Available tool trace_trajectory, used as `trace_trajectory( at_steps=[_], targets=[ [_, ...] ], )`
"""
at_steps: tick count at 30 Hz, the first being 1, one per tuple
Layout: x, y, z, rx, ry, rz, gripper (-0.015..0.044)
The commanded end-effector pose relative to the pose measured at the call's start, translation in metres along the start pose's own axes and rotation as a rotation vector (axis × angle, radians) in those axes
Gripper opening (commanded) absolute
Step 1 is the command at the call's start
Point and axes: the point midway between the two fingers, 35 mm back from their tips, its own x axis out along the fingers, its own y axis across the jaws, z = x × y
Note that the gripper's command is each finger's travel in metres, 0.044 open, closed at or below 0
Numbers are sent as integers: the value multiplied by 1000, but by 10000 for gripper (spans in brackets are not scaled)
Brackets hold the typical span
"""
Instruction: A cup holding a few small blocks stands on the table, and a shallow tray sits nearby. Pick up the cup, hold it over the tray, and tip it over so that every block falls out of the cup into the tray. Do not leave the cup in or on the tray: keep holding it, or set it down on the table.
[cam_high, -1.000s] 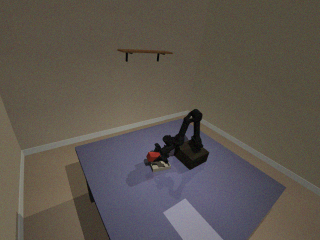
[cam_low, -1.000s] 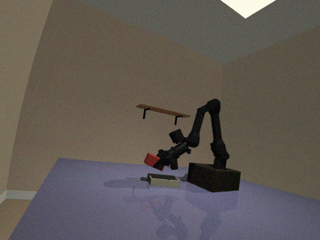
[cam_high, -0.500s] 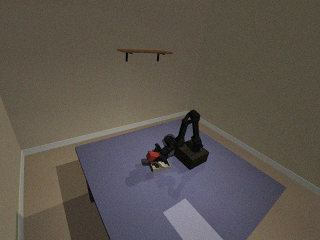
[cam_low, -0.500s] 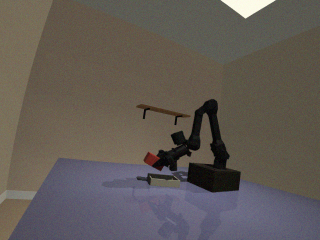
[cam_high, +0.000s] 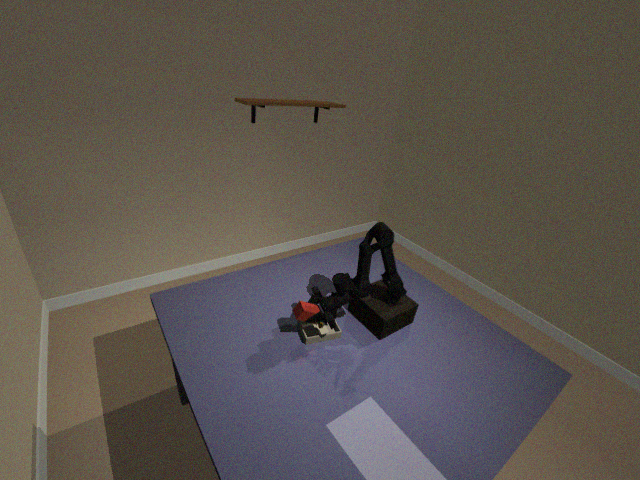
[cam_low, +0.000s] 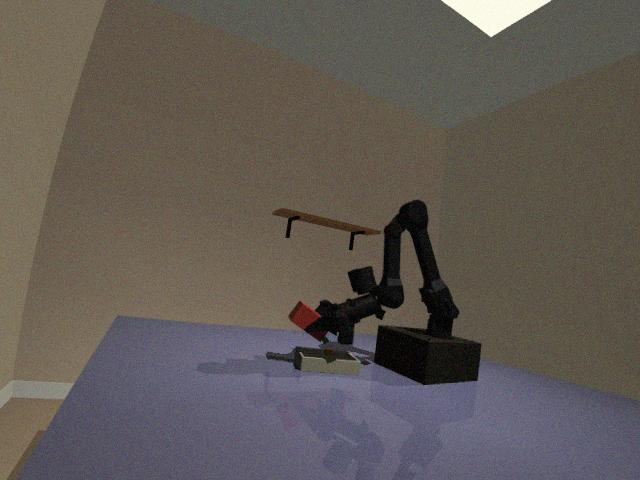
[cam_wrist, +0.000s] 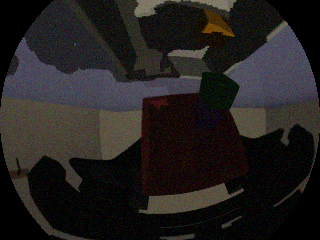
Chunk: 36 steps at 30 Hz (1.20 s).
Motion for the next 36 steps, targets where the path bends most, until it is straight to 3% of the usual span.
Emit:
trace_trajectory(
  at_steps=[1, 36],
  targets=[
    [-1, 1, 0, 6, 22, 8, 0],
    [-6, 0, -1, 0, 75, 8, 0]
  ],
)
